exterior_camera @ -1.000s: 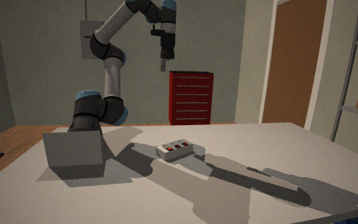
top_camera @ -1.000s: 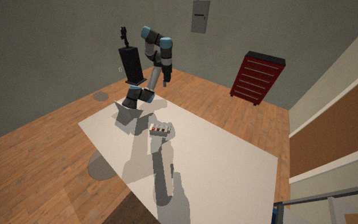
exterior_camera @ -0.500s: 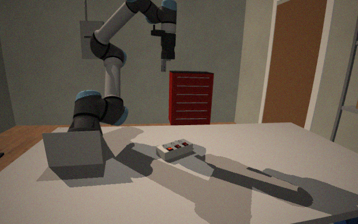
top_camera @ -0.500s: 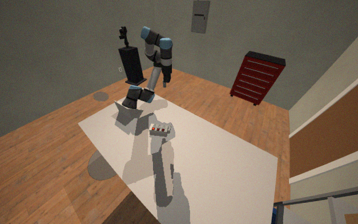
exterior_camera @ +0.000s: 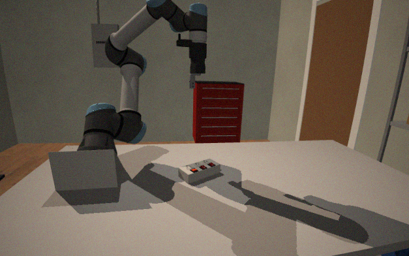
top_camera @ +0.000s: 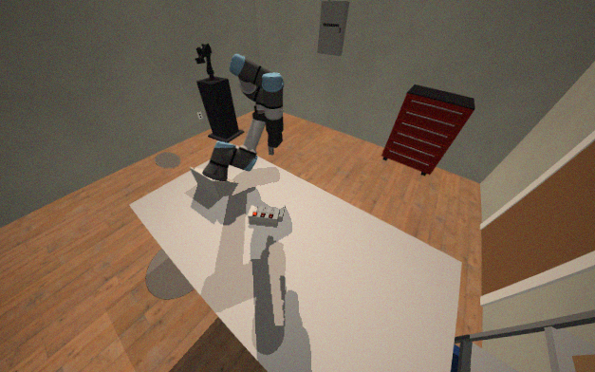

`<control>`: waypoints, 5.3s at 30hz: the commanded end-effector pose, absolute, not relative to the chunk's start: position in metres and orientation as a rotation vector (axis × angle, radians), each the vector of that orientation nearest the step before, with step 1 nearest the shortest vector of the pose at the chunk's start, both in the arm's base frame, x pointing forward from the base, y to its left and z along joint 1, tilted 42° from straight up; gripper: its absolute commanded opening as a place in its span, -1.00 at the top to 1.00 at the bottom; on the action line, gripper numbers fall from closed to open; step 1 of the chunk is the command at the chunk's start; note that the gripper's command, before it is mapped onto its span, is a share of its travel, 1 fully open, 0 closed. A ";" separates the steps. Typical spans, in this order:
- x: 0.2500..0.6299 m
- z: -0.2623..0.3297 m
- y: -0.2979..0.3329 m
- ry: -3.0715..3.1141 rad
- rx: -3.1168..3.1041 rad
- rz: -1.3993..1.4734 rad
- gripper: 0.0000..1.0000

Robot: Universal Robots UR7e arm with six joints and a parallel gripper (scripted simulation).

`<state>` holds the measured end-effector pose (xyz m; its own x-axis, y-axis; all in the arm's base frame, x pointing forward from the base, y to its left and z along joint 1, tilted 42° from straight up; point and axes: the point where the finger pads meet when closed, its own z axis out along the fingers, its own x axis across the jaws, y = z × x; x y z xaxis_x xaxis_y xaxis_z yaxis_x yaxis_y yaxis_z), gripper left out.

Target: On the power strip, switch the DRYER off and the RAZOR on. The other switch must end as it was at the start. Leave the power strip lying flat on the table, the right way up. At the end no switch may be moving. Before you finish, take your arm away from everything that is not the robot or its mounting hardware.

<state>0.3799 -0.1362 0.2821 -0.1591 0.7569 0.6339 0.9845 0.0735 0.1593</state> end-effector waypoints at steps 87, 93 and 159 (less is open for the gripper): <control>0.435 -0.033 -0.130 -0.326 -2.681 -0.368 1.00; 0.435 -0.033 -0.130 -0.326 -2.681 -0.368 1.00; 0.440 -0.098 -0.070 -0.326 -2.680 -0.367 1.00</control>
